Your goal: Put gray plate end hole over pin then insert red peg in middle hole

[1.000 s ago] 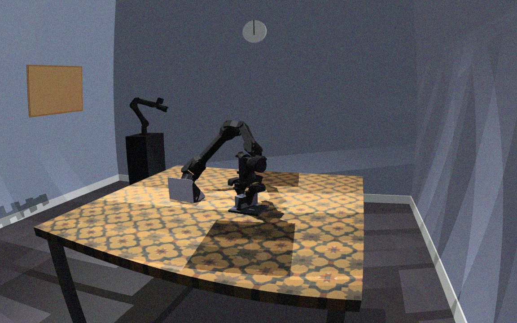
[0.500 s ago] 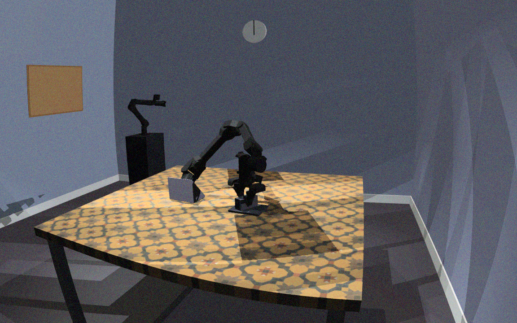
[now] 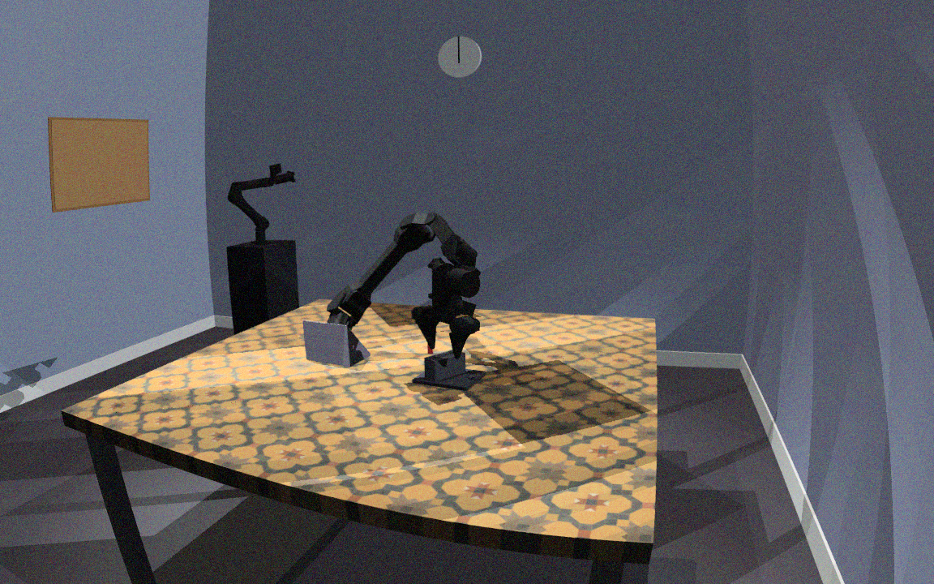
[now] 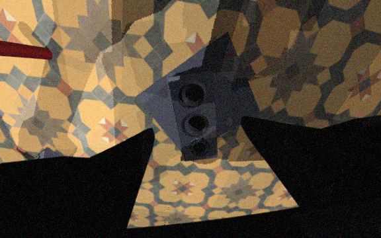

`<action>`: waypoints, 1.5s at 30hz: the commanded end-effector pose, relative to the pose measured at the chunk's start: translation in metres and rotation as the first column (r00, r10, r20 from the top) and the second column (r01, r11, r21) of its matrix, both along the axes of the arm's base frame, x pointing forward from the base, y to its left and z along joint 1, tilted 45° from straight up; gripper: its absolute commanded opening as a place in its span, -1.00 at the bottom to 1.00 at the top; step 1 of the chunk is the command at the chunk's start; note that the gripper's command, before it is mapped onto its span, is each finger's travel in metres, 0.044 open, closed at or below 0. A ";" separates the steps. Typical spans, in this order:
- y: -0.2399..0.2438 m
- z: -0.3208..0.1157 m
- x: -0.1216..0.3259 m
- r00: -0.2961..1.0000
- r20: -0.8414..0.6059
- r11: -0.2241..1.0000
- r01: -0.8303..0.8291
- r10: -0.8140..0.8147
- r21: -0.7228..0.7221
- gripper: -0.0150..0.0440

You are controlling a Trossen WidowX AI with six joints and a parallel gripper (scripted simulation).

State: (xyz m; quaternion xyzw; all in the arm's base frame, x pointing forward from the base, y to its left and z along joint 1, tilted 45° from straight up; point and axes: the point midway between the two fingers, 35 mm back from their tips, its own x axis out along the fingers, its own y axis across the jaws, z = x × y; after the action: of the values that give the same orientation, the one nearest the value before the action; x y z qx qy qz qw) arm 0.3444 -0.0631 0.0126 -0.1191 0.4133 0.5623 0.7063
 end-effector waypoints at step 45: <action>0.072 0.170 -0.126 -0.458 -0.647 0.205 0.697 -0.609 -0.687 1.00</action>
State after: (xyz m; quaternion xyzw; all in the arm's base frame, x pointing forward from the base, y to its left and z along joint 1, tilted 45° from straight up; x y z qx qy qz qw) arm 0.2330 -0.0021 0.1817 0.5065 0.6752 -0.0150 0.5360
